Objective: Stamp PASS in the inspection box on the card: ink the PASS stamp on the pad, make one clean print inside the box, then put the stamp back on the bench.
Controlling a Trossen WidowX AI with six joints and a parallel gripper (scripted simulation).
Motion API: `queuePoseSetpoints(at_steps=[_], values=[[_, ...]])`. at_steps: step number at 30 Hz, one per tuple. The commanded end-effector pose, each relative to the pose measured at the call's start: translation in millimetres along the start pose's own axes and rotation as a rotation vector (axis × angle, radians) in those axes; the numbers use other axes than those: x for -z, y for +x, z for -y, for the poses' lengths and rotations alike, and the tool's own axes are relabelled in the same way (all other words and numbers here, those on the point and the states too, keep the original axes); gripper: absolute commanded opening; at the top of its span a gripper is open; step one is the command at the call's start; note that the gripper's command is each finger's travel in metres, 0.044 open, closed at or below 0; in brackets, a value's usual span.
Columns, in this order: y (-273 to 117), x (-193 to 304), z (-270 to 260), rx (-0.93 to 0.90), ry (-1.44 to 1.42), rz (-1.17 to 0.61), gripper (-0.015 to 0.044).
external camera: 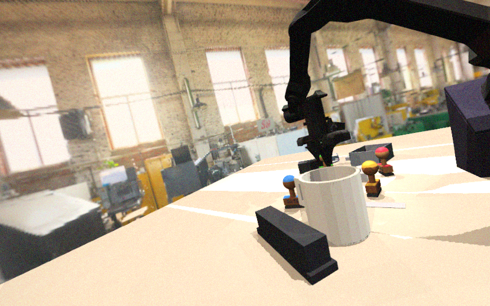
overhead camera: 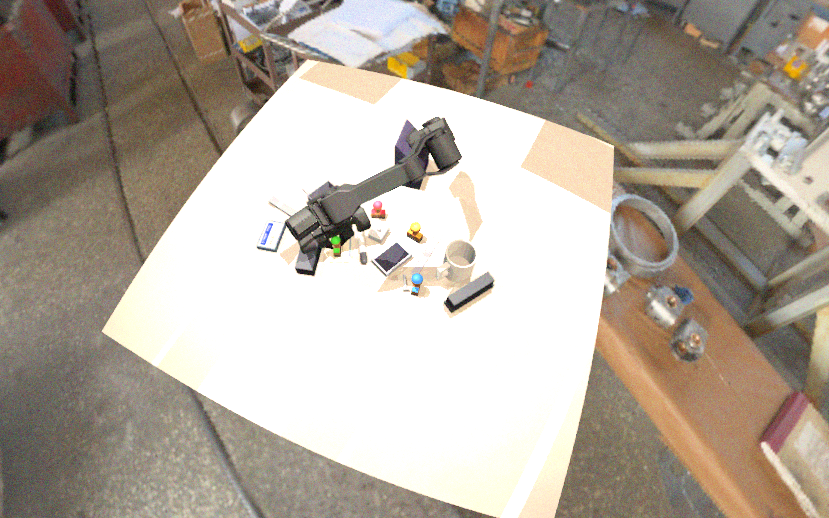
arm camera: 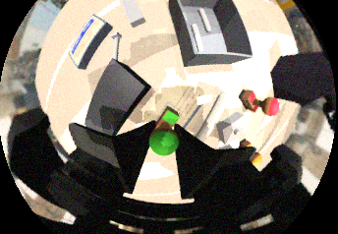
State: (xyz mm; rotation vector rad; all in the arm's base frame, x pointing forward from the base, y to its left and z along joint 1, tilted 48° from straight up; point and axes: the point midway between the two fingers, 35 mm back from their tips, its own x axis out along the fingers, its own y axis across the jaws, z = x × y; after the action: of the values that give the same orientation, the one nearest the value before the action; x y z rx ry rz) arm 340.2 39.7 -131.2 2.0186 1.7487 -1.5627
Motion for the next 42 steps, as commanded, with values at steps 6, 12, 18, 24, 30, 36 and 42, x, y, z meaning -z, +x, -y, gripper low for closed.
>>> queuePoseSetpoints(at_steps=[6,12,18,24,30,36,42], values=[[2.7,1.5,0.3,0.002,-0.002,-0.002,0.0000],[0.0,1.4,0.2,0.002,-0.002,-0.001,0.0000],[-3.0,1.4,0.2,0.002,-0.002,-0.001,0.0000],[-5.8,1.4,0.2,0.001,-0.002,-0.001,0.0000],[-8.7,1.3,0.2,0.001,-0.002,-0.001,0.0000],[-15.9,1.4,-0.4,0.000,-0.002,-0.001,0.0000],[-25.6,1.4,-1.0,0.000,-0.002,0.000,0.0000]])
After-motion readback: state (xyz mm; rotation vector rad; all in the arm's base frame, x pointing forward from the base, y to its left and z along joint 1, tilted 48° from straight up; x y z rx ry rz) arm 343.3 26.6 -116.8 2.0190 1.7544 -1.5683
